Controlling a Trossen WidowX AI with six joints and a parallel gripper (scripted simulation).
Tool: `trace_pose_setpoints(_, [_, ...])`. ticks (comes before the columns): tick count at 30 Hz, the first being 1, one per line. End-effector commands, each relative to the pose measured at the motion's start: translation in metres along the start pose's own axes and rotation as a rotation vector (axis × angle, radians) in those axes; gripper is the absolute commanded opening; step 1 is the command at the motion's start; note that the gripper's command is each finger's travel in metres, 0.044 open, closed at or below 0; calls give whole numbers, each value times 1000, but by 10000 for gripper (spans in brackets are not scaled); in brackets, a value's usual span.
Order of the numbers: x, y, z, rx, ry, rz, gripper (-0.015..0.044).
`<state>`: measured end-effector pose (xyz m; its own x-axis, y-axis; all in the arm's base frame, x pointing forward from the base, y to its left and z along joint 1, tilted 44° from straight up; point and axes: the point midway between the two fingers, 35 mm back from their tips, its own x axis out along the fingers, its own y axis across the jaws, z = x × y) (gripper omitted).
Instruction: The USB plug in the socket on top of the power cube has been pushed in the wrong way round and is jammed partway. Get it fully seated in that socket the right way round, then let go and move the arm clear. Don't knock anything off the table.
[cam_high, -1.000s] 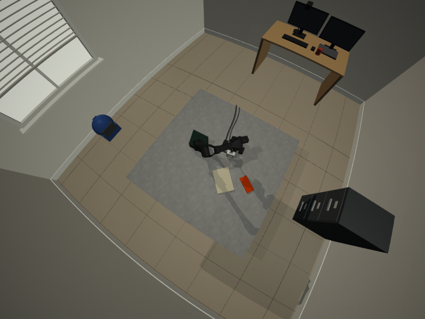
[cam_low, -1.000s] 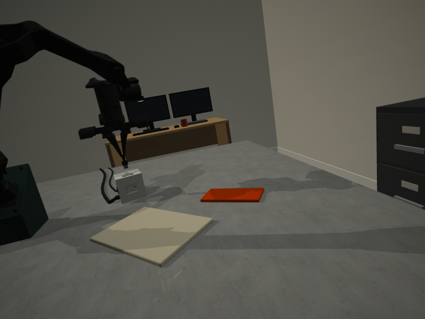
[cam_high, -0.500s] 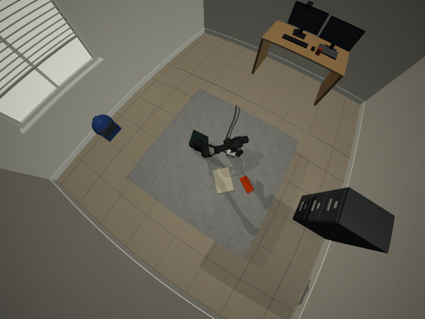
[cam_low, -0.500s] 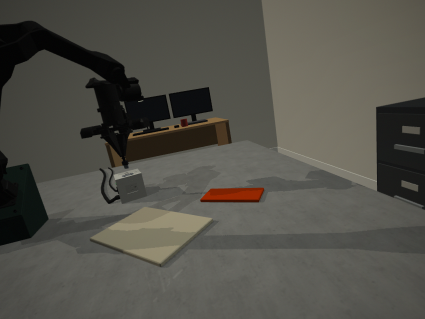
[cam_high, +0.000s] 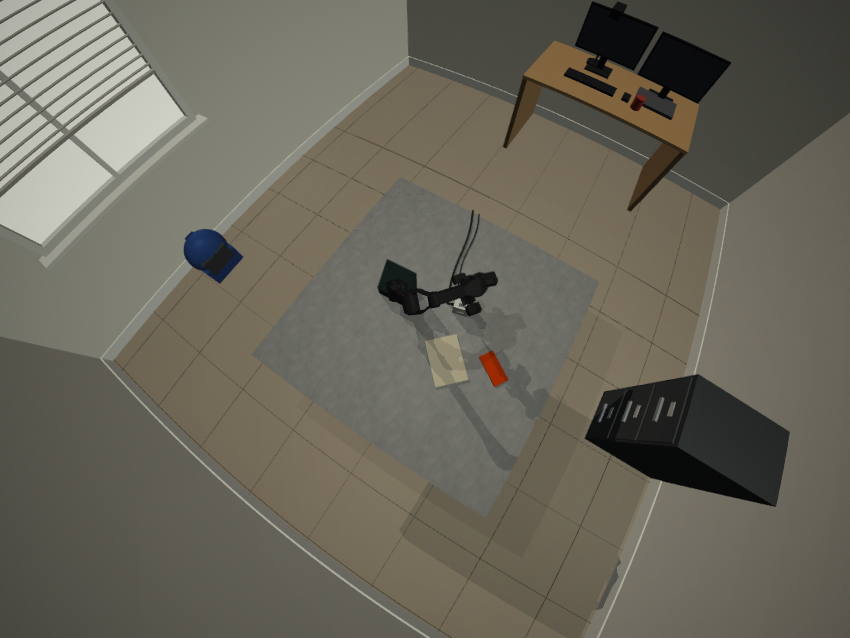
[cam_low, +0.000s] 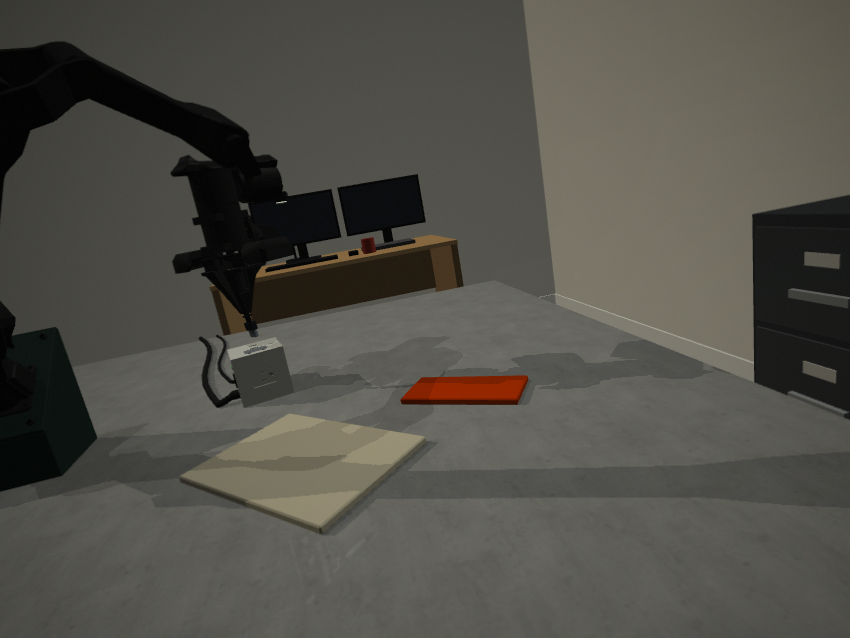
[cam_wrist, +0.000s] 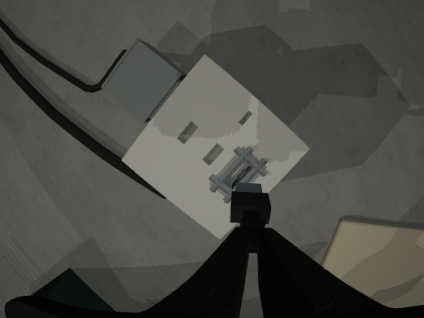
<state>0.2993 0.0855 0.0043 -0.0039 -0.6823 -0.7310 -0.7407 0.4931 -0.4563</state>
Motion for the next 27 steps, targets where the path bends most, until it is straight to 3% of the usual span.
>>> trace_pose_setpoints(1, [0, 0, 0, 116, 0, 0, 0])
trace_pose_setpoints(27, [0, 0, 0, 796, 0, 0, 0])
